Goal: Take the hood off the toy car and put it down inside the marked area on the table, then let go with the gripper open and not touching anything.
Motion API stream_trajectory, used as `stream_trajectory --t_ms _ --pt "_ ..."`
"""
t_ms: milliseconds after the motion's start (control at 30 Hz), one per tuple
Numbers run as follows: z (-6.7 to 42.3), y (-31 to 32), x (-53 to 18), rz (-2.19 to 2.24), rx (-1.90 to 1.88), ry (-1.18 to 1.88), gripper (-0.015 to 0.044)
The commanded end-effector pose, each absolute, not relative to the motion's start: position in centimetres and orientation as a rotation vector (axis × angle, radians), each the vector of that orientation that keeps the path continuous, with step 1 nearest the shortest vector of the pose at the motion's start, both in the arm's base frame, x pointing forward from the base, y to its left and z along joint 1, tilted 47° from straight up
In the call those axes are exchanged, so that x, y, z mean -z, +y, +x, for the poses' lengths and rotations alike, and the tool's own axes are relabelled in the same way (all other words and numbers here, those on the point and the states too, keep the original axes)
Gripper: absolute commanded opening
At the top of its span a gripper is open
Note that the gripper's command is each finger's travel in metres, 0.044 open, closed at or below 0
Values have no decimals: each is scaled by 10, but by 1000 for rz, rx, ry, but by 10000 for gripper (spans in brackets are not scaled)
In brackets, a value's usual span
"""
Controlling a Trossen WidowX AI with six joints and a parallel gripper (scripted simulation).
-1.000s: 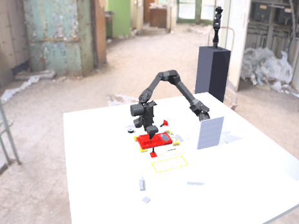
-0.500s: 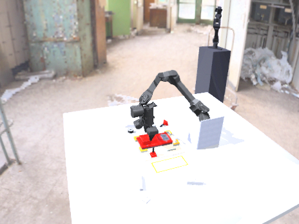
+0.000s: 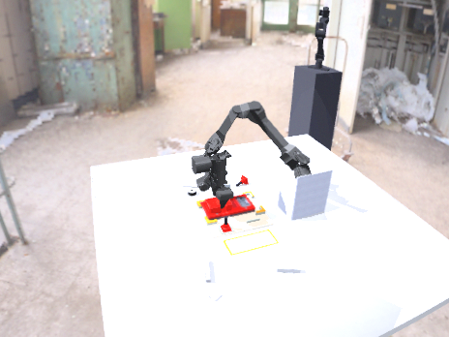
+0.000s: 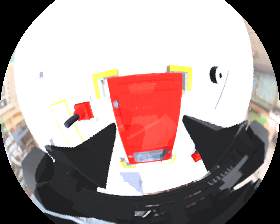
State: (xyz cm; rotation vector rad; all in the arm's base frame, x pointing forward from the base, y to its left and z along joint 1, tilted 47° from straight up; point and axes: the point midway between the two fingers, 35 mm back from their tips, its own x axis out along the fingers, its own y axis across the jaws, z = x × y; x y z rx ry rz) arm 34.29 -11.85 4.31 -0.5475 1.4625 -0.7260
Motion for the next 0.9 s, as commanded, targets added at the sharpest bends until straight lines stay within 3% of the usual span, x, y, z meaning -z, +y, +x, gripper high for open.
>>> stream_trajectory --t_ms 0,833,867 --pt "342 -121 -41 -554 728 1468 440" --pt "341 -130 -33 -554 728 1468 440" --pt "342 -128 -35 -548 727 1462 414"
